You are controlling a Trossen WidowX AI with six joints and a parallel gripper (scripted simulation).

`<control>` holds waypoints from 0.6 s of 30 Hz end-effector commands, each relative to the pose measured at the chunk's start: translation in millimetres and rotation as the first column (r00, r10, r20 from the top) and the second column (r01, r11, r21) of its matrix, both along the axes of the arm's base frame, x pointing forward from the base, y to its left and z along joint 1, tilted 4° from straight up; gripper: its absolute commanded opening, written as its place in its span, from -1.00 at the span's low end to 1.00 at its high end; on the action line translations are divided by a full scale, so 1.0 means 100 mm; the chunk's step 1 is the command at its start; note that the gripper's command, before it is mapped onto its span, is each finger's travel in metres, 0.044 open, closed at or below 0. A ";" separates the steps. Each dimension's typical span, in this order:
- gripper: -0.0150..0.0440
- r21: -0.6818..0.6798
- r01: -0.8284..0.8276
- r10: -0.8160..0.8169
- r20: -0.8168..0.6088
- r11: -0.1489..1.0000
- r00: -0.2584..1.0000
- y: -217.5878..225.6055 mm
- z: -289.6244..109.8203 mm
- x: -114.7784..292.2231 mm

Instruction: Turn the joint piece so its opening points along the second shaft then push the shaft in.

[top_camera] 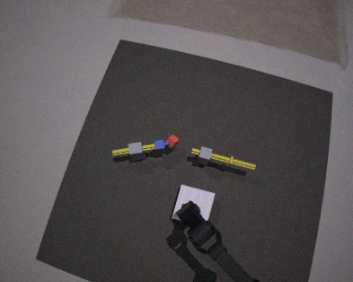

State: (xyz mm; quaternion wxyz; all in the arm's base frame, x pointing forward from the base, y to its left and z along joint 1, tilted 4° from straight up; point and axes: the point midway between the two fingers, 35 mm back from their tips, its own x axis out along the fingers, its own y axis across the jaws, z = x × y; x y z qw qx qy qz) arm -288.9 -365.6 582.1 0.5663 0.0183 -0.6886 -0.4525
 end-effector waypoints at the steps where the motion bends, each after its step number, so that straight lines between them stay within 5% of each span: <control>1: 1.00 0.069 -0.044 0.042 0.021 0.997 0.999 -0.31 -0.10 0.26; 18: 1.00 0.365 -0.260 0.248 0.080 0.894 0.965 -1.35 -0.68 1.51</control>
